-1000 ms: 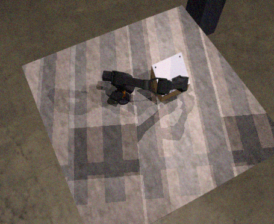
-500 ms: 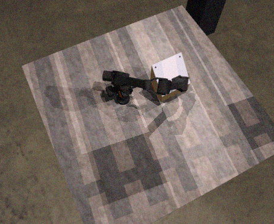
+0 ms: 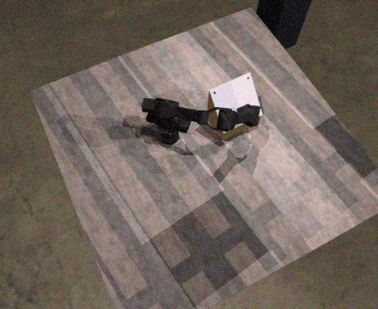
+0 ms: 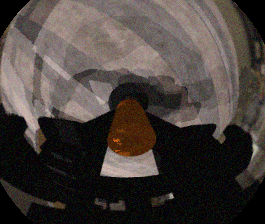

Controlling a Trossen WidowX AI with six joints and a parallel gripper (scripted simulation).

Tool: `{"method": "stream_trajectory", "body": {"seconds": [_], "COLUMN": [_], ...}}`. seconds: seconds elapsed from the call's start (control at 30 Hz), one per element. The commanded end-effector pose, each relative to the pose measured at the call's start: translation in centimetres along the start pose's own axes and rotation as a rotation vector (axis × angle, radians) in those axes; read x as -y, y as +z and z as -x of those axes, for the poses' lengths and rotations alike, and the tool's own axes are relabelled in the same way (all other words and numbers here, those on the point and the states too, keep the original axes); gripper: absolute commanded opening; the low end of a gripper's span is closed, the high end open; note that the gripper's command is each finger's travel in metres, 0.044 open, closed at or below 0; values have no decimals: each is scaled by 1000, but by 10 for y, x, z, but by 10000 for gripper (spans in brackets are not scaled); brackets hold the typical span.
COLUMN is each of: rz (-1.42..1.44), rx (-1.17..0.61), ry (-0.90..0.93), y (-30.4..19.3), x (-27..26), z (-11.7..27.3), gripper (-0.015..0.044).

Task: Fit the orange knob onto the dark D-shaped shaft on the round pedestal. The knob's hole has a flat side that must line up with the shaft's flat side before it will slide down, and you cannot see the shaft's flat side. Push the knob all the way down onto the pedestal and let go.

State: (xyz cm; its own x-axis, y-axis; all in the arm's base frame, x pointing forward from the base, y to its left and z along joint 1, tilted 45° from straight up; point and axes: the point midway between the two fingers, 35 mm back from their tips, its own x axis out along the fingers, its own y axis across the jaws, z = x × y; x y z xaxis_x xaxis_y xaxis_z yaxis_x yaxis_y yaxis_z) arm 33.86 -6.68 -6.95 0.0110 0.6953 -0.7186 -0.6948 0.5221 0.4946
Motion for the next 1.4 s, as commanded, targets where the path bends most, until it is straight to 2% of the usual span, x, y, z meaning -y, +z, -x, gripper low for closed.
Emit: {"method": "stream_trajectory", "body": {"seconds": [0.0,0.17,1.37], "rz": [-739,-981,-981], "rx": [1,1,1], "ry": [1,1,1], "y": [-5,-6,-3], "x": [-3,-1,4], "z": [-1,2,4], "gripper": [0,0,0]}}
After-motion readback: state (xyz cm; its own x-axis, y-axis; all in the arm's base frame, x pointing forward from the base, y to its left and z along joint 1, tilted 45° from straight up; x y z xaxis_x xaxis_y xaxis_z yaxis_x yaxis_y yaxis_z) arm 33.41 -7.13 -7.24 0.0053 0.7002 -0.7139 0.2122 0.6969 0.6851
